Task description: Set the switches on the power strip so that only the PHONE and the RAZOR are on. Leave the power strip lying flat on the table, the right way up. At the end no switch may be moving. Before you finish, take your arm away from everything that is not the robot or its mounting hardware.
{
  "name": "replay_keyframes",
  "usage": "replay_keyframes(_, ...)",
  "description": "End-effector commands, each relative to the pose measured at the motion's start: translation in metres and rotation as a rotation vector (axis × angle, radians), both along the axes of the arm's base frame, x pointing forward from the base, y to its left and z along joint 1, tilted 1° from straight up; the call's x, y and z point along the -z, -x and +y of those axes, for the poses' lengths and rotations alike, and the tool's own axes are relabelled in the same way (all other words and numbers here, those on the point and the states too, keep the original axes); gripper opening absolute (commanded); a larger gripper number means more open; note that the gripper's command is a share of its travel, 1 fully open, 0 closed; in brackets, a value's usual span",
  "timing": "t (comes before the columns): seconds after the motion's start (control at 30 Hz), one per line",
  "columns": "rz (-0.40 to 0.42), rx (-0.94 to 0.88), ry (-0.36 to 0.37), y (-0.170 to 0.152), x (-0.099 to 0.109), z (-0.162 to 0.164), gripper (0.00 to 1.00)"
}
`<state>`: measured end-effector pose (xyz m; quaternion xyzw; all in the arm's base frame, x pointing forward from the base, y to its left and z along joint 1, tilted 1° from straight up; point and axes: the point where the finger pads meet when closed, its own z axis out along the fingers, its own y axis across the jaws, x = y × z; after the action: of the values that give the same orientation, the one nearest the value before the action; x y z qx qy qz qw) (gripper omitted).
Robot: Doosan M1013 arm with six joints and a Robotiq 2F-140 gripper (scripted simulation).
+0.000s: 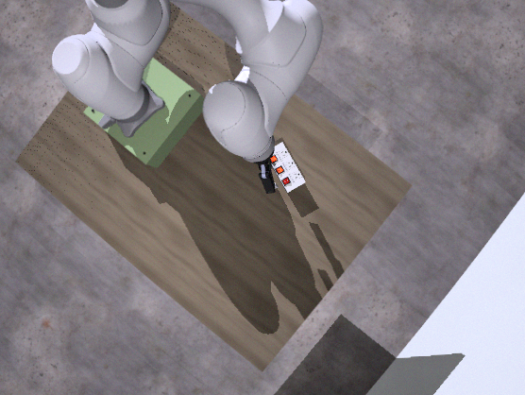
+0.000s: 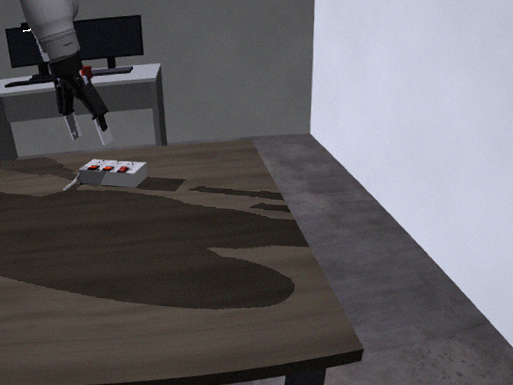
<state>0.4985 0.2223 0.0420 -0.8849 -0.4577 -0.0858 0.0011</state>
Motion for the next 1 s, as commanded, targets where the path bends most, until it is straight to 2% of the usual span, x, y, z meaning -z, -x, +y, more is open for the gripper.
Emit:
replay_keyframes(0.0,0.026,-0.169,0.039,-0.003,-0.008,0.004,1.00)
replay_keyframes(0.03,0.041,-0.269,0.059,-0.005,-0.013,0.006,1.00)
replay_keyframes(0.07,0.041,-0.269,0.059,-0.005,-0.013,0.006,1.00)
replay_keyframes(0.1,0.058,-0.379,0.080,-0.006,-0.019,0.008,1.00)
replay_keyframes(0.17,0.058,-0.379,0.080,-0.006,-0.019,0.008,1.00)
replay_keyframes(0.2,0.075,-0.488,0.098,-0.008,-0.025,0.010,1.00)
replay_keyframes(0.23,0.075,-0.488,0.098,-0.008,-0.025,0.010,1.00)
replay_keyframes(0.27,0.092,-0.589,0.114,-0.009,-0.031,0.012,1.00)
replay_keyframes(0.33,0.092,-0.589,0.114,-0.009,-0.031,0.012,1.00)
replay_keyframes(0.37,0.106,-0.673,0.125,-0.011,-0.036,0.013,1.00)
replay_keyframes(0.47,0.106,-0.673,0.125,-0.011,-0.036,0.013,1.00)
replay_keyframes(0.57,0.127,-0.790,0.138,-0.012,-0.044,0.015,1.00)
replay_keyframes(0.97,0.128,-0.792,0.139,-0.012,-0.044,0.015,1.00)
